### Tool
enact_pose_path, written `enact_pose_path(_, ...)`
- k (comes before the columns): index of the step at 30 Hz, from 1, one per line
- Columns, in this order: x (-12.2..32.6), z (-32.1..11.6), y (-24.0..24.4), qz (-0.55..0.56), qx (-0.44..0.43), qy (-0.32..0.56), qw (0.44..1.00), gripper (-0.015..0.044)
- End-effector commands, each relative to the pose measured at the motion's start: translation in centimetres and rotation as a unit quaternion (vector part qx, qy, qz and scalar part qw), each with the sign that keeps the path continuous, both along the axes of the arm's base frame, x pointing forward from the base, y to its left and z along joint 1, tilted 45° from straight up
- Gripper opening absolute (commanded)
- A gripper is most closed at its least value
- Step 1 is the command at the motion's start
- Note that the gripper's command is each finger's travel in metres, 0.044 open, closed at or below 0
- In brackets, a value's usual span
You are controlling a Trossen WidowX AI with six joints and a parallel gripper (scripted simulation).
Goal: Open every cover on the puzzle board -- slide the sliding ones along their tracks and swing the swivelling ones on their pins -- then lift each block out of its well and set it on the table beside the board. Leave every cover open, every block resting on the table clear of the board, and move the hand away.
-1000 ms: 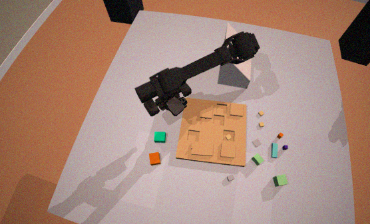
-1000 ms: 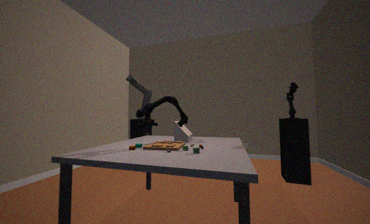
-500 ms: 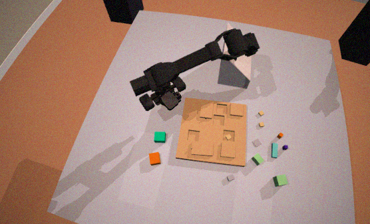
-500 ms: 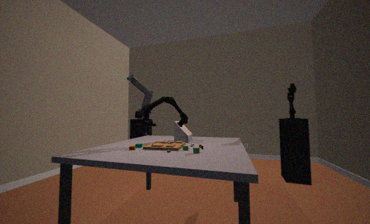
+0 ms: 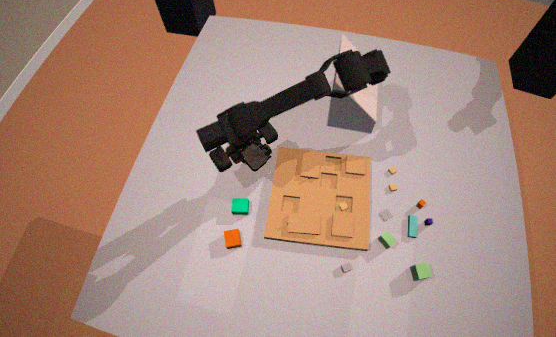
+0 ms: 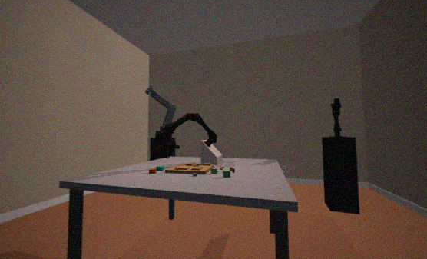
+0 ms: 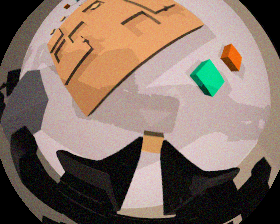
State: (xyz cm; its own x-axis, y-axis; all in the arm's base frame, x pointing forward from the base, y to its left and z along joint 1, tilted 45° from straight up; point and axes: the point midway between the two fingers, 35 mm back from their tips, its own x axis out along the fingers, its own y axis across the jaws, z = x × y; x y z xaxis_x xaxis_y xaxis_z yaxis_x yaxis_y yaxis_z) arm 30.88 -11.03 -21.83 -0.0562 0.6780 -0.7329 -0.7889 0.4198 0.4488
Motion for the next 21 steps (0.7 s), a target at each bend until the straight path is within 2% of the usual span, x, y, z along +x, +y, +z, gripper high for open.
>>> enact_pose_path(1,-0.2,-0.5,0.7,-0.002,0.004,0.003,1.0,0.008)
enact_pose_path(21,-0.4,-2.9,3.0,-0.002,0.005,0.003,1.0,0.008)
